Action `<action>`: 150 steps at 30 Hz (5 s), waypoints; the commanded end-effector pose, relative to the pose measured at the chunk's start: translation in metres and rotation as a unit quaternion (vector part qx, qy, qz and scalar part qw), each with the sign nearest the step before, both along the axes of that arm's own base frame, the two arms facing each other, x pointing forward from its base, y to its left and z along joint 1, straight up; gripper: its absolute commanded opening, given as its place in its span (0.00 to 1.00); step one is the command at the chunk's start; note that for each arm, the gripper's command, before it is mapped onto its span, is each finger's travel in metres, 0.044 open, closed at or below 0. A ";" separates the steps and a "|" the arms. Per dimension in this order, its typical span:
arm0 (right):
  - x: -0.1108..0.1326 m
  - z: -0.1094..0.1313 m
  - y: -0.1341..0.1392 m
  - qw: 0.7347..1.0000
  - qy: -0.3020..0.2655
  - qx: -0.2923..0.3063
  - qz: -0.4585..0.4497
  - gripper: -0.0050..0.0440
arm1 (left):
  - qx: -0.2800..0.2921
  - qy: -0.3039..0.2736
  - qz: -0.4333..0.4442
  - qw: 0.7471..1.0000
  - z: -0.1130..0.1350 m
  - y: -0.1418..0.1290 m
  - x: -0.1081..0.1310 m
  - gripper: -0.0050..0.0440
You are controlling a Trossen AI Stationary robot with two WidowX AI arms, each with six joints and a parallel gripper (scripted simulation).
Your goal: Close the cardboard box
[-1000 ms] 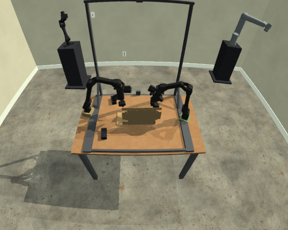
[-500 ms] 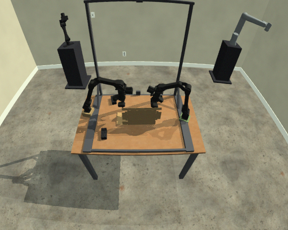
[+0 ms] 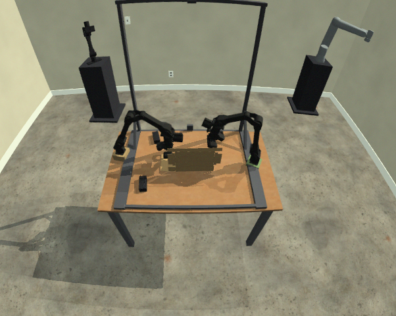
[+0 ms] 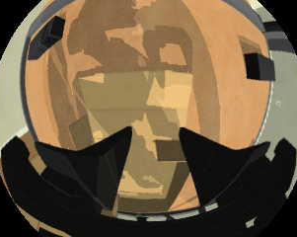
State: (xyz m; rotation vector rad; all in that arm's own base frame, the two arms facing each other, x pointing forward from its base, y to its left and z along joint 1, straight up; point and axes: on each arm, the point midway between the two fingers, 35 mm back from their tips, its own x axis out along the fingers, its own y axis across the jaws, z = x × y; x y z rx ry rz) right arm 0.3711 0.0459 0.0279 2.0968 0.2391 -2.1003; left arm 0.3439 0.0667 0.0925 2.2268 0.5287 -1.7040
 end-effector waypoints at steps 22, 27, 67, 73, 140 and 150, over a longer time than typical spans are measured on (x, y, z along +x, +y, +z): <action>0.002 -0.027 0.001 1.000 -0.012 0.003 -0.003 0.61 | 0.004 -0.009 -0.001 1.000 0.006 0.001 0.002 0.23; 0.002 -0.035 0.001 1.000 -0.012 0.003 -0.003 0.61 | 0.004 -0.009 -0.001 1.000 0.006 0.001 0.002 0.23; 0.000 -0.039 0.000 1.000 -0.022 0.004 -0.001 0.61 | 0.004 -0.009 -0.001 1.000 0.006 0.001 0.002 0.23; 0.003 -0.030 0.001 1.000 -0.029 0.005 0.000 0.61 | 0.004 -0.009 -0.001 1.000 0.006 0.001 0.002 0.23; 0.002 -0.035 0.001 1.000 -0.028 0.005 0.000 0.61 | 0.004 -0.009 -0.001 1.000 -0.045 0.004 0.007 0.23; -0.002 -0.049 0.000 1.000 -0.016 0.004 0.000 0.61 | 0.004 -0.009 -0.001 1.000 -0.049 0.005 0.007 0.13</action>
